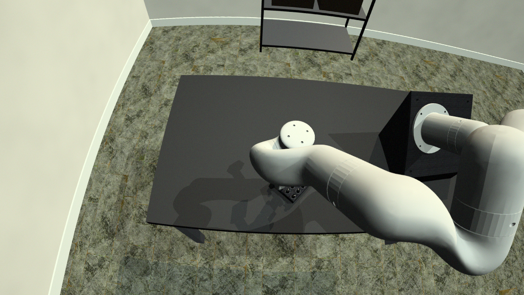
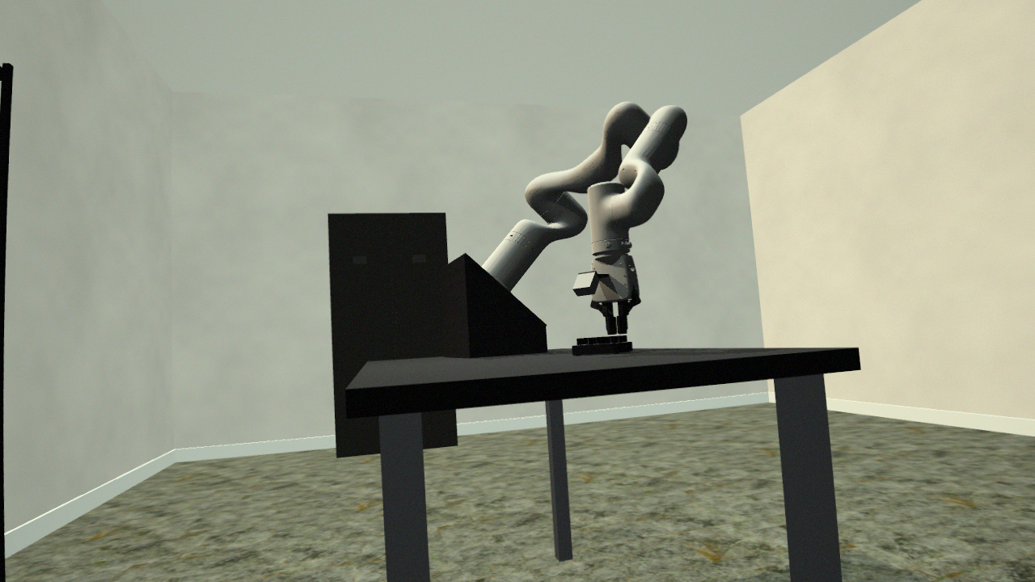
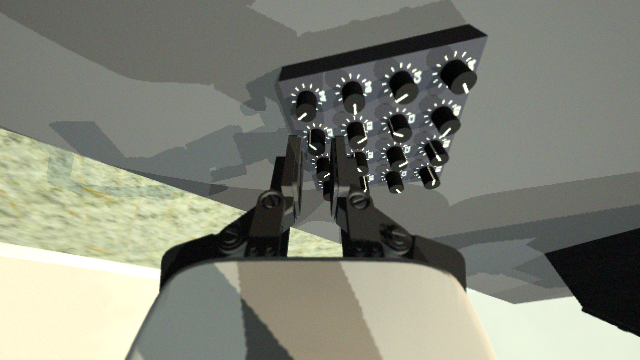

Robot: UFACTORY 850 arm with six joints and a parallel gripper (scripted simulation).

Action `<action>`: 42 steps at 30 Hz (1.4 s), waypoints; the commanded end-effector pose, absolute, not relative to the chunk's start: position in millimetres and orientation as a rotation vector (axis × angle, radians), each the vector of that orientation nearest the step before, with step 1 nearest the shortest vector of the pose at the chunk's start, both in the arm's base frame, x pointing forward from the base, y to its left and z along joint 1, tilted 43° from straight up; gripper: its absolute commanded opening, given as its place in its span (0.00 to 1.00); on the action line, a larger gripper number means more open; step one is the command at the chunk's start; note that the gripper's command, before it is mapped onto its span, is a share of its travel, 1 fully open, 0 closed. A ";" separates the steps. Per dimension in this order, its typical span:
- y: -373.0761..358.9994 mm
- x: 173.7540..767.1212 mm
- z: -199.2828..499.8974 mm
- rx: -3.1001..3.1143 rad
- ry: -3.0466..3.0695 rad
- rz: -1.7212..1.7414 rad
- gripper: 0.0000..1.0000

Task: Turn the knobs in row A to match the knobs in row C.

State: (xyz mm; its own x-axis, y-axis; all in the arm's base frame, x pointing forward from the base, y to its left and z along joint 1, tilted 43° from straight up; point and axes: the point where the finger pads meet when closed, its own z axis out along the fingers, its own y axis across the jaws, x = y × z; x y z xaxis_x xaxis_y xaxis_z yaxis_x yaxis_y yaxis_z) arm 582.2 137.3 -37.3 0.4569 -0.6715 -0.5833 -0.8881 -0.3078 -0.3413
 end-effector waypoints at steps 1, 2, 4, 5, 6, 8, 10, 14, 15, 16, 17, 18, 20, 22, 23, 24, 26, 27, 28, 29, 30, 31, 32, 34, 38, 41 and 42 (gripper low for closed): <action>136.8 583.0 -36.8 -2.077 1.295 0.441 0.19; 136.8 583.0 -36.8 -2.077 1.295 0.441 0.19; 136.8 583.0 -36.8 -2.077 1.295 0.441 0.19; 136.8 583.0 -36.8 -2.077 1.295 0.441 0.19; 136.8 583.0 -36.8 -2.077 1.295 0.441 0.19; 136.8 583.0 -36.8 -2.077 1.295 0.441 0.19; 136.8 583.0 -36.8 -2.077 1.295 0.441 0.19; 136.8 583.0 -36.8 -2.077 1.295 0.441 0.19; 136.8 583.0 -36.8 -2.077 1.295 0.441 0.19; 136.8 583.0 -36.8 -2.077 1.295 0.441 0.19; 136.8 583.0 -36.8 -2.077 1.295 0.441 0.19; 136.9 583.0 -36.8 -2.077 1.295 0.441 0.19; 137.1 583.1 -37.1 -2.077 1.295 0.441 0.19; 137.5 583.1 -37.6 -2.077 1.295 0.441 0.19; 137.5 583.1 -37.6 -2.077 1.295 0.441 0.19; 137.5 583.1 -37.6 -2.077 1.295 0.441 0.19; 138.1 583.1 -38.2 -2.077 1.295 0.441 0.19; 138.5 583.2 -38.6 -2.077 1.295 0.441 0.19; 138.9 583.2 -39.1 -2.077 1.295 0.441 0.19; 139.4 583.2 -39.6 -2.077 1.295 0.441 0.19; 139.9 583.3 -40.1 -2.077 1.295 0.441 0.19; 140.4 583.3 -40.7 -2.077 1.295 0.441 0.19; 140.9 583.3 -41.2 -2.077 1.295 0.441 0.19; 141.9 583.4 -42.3 -2.077 1.295 0.441 0.19; 143.6 583.5 -44.2 -2.077 1.295 0.441 0.19; 143.9 583.6 -44.6 -2.077 1.295 0.441 0.19; 144.2 583.6 -44.9 -2.077 1.295 0.441 0.19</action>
